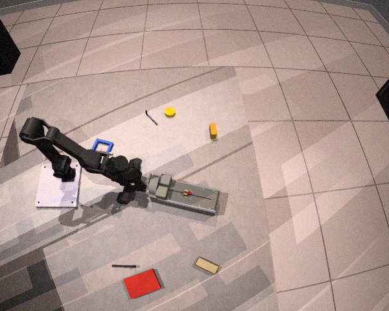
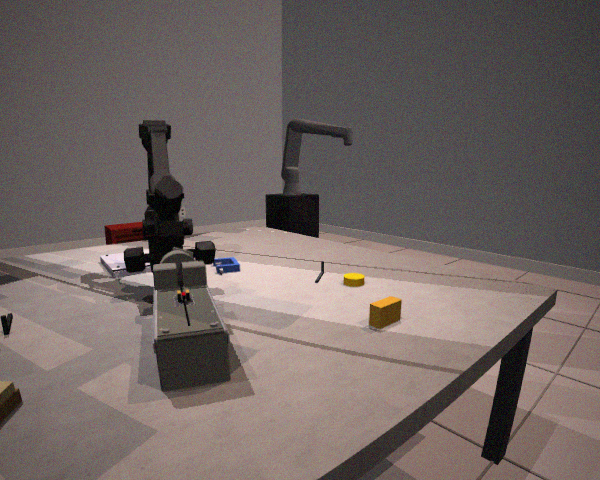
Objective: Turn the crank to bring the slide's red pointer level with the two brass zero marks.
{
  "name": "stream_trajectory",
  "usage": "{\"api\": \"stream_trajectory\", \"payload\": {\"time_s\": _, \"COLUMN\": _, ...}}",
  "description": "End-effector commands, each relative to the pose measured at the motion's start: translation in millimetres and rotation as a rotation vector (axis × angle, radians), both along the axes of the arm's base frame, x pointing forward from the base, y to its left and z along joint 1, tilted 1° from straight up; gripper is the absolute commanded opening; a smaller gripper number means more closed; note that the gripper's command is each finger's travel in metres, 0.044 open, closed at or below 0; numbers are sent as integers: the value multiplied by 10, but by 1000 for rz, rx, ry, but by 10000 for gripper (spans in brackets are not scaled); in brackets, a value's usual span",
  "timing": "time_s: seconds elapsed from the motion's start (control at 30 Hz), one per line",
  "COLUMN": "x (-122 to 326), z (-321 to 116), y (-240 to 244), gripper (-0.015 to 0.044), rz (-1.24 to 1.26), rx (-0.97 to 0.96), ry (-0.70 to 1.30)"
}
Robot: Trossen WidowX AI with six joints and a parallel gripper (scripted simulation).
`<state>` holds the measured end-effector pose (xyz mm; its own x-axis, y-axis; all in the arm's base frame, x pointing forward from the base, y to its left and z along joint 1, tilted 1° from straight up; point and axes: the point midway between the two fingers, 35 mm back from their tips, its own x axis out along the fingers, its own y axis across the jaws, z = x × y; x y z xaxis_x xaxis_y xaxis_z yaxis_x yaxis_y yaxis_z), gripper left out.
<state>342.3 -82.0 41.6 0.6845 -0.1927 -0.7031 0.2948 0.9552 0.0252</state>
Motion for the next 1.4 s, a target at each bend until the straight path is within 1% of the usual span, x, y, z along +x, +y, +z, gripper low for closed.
{"api": "stream_trajectory", "payload": {"time_s": 0.0, "x": -29, "z": 33, "y": -82, "gripper": 0, "rz": -21, "rx": -12, "ry": 0}}
{"api": "stream_trajectory", "payload": {"time_s": 1.37, "x": -72, "z": 248, "y": -198, "gripper": 0, "rz": -21, "rx": -13, "ry": 0}}
